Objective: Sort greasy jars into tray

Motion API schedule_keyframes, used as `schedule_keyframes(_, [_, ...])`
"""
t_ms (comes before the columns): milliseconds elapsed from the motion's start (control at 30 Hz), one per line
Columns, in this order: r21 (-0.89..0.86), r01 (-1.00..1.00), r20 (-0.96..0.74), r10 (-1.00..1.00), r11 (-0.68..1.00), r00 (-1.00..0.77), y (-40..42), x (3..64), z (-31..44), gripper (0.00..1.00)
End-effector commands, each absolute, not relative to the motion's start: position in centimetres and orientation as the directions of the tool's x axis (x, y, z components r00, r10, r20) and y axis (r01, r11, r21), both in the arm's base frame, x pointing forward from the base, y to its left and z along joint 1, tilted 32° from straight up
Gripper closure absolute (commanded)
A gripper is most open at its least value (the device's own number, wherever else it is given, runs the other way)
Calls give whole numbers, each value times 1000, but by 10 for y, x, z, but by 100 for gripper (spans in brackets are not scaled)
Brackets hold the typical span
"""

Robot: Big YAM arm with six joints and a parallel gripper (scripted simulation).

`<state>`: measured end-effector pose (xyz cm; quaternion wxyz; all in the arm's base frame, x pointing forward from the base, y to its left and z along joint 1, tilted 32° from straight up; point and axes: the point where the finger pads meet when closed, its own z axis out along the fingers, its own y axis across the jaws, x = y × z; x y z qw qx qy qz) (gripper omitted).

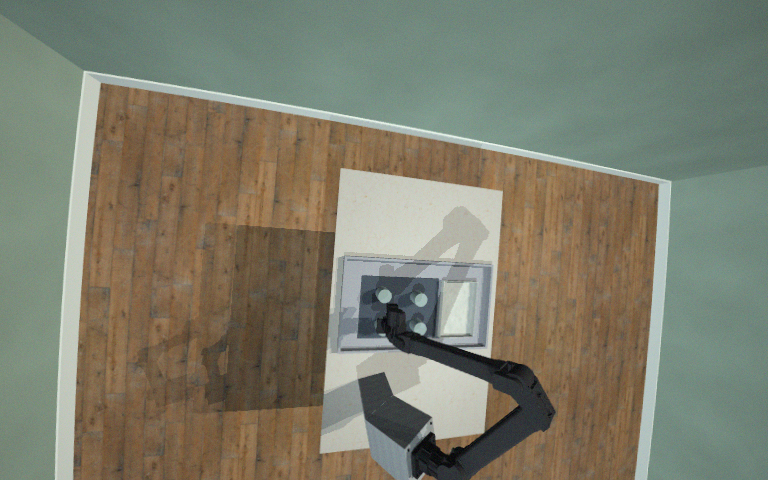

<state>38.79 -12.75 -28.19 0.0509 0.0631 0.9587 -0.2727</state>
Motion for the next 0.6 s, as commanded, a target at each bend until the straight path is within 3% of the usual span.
schedule_keyframes(0, [-516, 143, -117, 96, 845, -989, -131, 376, -284, 100])
schedule_keyframes(567, [-516, 143, -117, 96, 845, -989, -131, 374, -284, 100])
